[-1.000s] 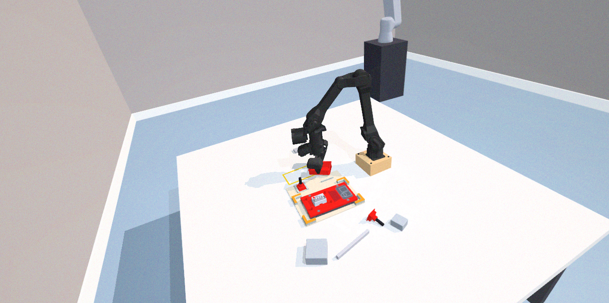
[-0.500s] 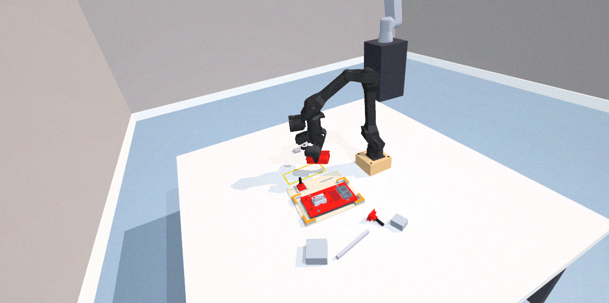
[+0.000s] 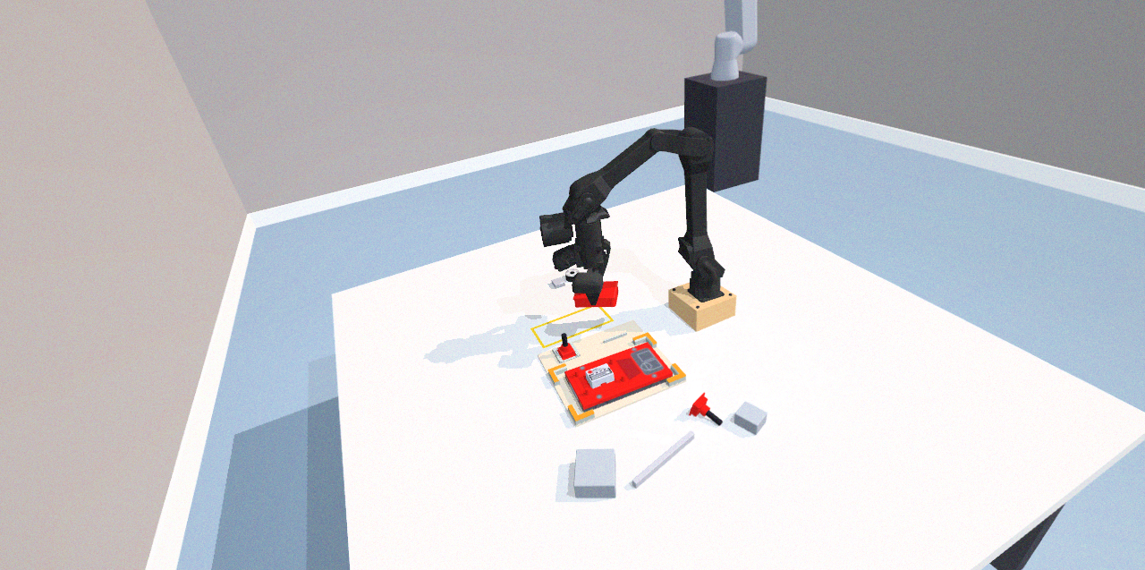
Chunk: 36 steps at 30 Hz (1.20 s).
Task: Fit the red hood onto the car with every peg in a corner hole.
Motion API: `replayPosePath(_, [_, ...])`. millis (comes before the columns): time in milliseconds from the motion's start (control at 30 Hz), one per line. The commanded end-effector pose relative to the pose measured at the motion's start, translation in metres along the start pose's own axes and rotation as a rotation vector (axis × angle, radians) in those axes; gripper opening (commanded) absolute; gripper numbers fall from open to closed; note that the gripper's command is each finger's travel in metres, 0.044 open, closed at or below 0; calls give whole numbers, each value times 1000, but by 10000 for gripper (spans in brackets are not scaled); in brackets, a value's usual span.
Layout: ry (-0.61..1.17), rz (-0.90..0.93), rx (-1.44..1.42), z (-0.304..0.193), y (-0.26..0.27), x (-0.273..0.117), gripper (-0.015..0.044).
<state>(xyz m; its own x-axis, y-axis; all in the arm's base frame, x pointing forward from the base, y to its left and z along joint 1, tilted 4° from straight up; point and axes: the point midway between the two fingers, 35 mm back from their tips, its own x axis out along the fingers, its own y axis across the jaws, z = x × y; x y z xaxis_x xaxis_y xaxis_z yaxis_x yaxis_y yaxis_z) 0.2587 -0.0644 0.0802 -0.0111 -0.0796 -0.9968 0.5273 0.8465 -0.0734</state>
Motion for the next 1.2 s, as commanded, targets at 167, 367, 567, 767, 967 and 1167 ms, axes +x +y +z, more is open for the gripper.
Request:
replayPosePath(167, [-18, 0, -151, 7, 48, -5, 0])
replayPosePath(367, [-27, -4, -247, 4, 81, -8, 0])
replayPosePath(567, [-36, -8, -351, -4, 112, -11, 0])
replayPosePath(767, [-46, -11, -438, -14, 145, -12, 0])
replayPosePath(967, [-57, -12, -517, -26, 179, -12, 0])
replayPosePath(1167, [-61, -13, -549, -33, 193, -12, 0])
